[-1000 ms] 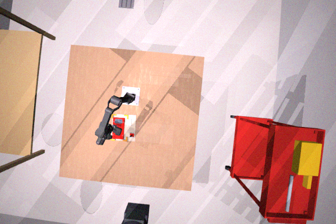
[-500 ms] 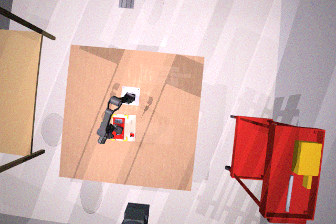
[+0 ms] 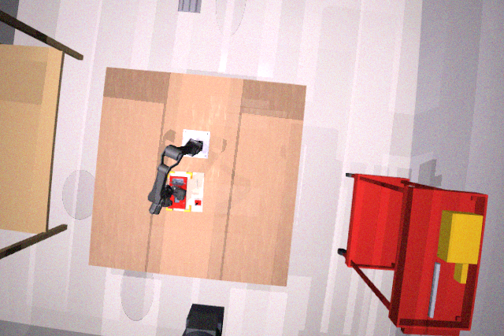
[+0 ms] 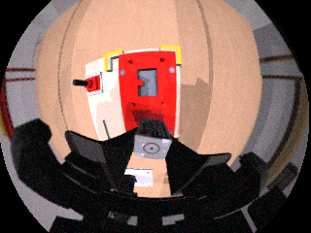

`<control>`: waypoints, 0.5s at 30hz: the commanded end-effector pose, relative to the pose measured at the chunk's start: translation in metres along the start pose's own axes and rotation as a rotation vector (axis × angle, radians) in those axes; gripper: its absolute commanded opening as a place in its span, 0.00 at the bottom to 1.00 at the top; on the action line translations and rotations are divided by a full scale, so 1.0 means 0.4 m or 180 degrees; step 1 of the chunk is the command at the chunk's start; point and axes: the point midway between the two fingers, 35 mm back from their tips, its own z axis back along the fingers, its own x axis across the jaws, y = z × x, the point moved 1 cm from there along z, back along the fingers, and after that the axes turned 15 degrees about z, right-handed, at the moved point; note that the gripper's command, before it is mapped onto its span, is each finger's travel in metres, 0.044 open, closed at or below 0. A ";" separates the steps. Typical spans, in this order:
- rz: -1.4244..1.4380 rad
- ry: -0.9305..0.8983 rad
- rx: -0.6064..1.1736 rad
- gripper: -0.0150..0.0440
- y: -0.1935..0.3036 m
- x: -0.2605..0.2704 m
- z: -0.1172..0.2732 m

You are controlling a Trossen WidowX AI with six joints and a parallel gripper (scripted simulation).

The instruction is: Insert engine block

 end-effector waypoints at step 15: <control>0.0009 -0.0019 0.0023 0.25 0.005 0.003 -0.080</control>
